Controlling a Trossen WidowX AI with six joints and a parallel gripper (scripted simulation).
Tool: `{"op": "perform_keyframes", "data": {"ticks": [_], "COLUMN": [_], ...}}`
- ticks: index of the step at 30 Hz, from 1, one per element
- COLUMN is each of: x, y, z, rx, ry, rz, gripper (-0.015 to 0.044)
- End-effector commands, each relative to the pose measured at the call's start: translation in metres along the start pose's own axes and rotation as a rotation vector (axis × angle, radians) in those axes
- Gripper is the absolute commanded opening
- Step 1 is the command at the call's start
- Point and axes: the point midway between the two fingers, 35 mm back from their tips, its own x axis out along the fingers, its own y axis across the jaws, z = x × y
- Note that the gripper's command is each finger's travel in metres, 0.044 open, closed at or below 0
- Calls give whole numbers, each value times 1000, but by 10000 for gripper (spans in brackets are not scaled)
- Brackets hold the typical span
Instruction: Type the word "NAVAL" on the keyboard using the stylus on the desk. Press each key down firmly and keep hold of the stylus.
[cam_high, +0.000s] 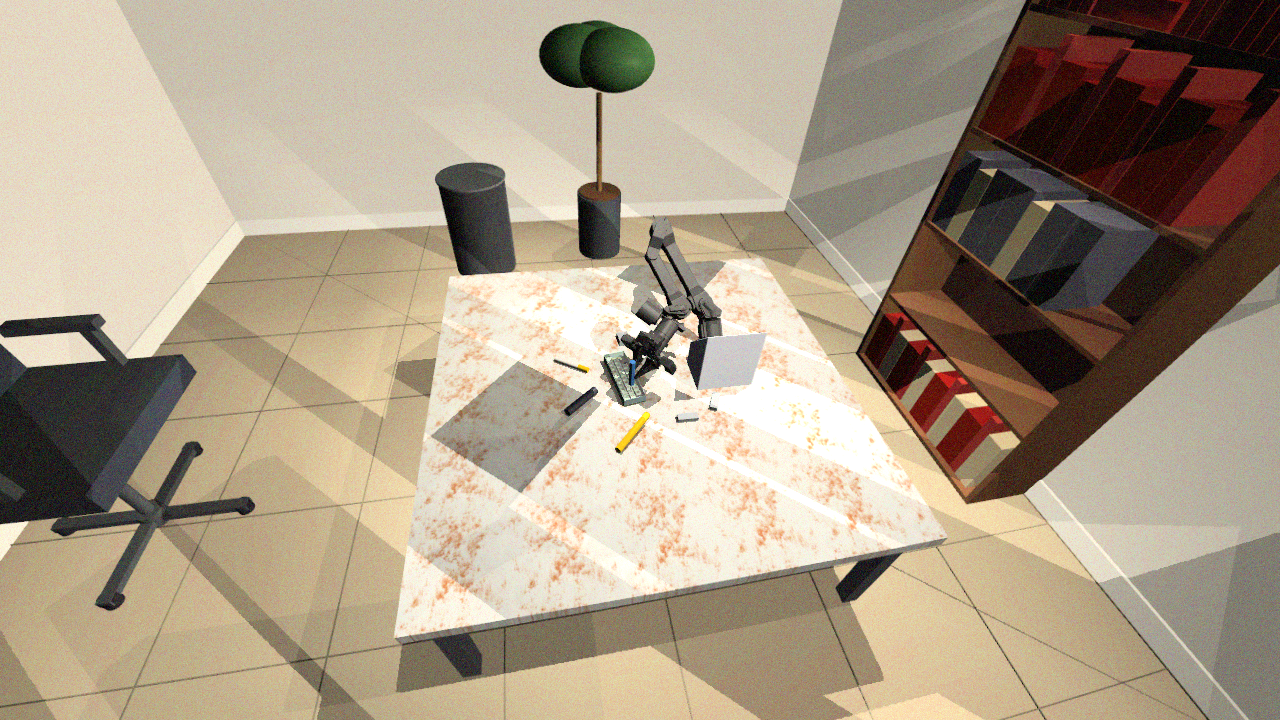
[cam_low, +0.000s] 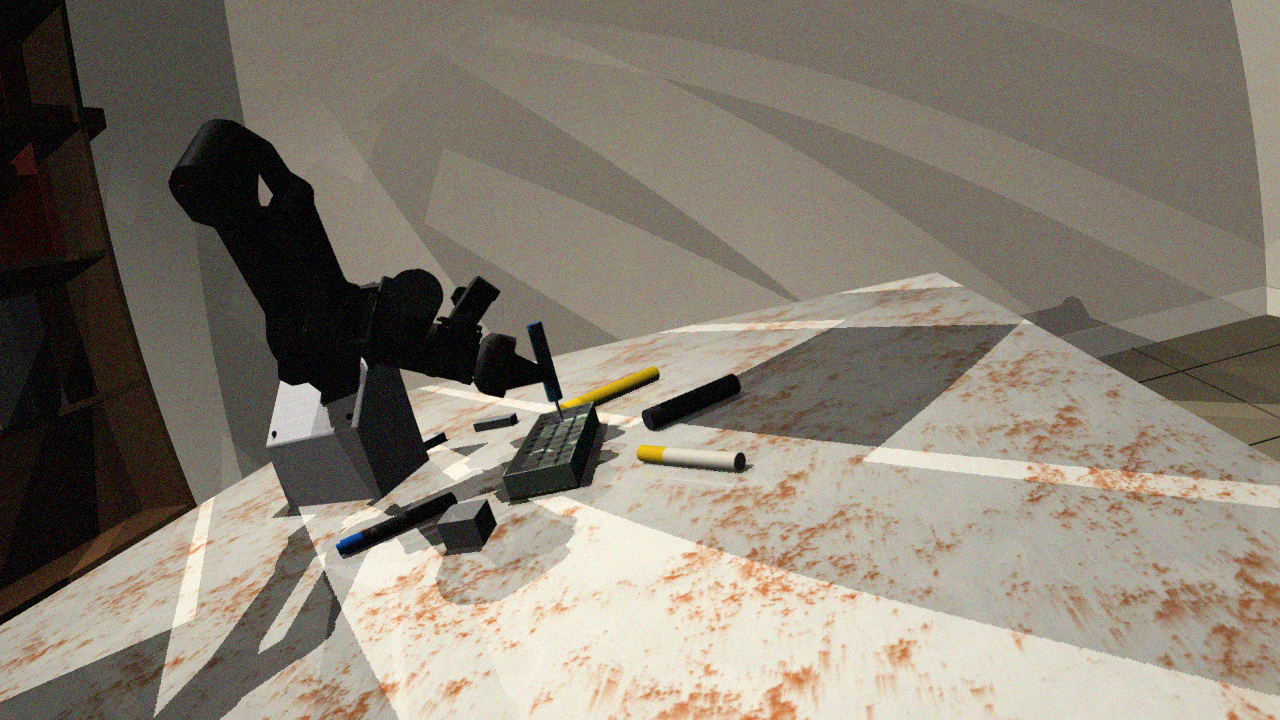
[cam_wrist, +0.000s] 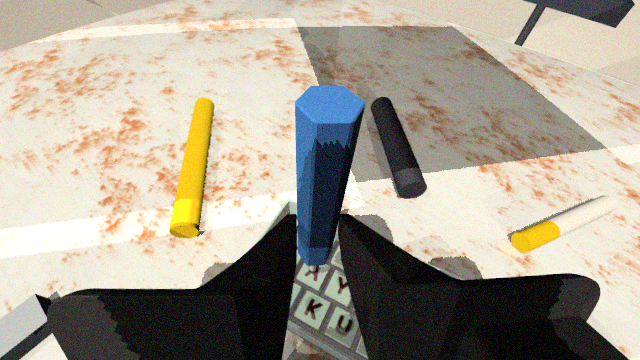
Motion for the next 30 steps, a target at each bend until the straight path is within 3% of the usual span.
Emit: {"op": "perform_keyframes", "data": {"ticks": [1,30], "x": [1,3], "y": [0,0], "z": [-1,-3], "rx": [-3,-4], "ry": [-5,-4], "rz": [3,4], "gripper": [81,81]}}
